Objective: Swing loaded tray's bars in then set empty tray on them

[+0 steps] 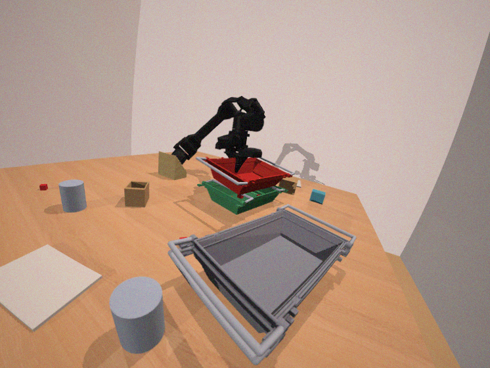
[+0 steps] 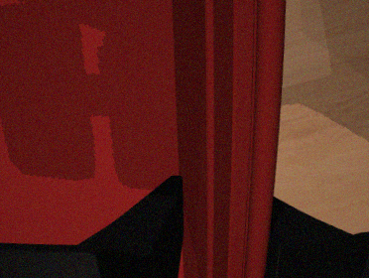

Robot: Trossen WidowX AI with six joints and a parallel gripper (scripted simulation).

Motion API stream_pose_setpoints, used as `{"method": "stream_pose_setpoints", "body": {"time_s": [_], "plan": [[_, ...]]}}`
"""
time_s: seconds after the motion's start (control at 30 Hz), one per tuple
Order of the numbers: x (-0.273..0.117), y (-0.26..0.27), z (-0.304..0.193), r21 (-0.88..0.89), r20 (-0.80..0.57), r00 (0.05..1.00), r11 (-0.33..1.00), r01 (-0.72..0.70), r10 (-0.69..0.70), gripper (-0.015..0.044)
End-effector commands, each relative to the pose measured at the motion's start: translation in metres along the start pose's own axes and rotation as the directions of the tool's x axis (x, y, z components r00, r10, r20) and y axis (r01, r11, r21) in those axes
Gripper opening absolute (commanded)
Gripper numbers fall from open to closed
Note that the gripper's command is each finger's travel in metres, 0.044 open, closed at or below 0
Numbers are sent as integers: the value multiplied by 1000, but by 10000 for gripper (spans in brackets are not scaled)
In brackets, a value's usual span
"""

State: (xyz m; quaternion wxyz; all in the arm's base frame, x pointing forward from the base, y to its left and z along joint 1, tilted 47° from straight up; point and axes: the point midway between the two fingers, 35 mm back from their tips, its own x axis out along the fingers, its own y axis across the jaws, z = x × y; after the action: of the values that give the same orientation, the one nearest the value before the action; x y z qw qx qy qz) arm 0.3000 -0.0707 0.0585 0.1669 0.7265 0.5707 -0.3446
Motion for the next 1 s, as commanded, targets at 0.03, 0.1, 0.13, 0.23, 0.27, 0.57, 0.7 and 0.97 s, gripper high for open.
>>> {"method": "stream_pose_setpoints", "body": {"time_s": [0.03,0.1,0.13,0.23,0.27,0.57,0.7,0.97], "plan": [[3,-2,-1,0,0,1000,1000,8,-8,0],[7,-4,-2,1,0,1000,1000,14,-14,0],[8,-5,-2,1,0,1000,1000,18,-18,0],[13,-7,-4,1,0,1000,1000,28,-28,0],[14,-8,-4,2,0,1000,1000,29,-29,0],[14,-8,-4,2,0,1000,1000,29,-29,0],[14,-8,-4,2,0,1000,1000,29,-29,0],[14,-8,-4,2,0,1000,1000,29,-29,0]]}}
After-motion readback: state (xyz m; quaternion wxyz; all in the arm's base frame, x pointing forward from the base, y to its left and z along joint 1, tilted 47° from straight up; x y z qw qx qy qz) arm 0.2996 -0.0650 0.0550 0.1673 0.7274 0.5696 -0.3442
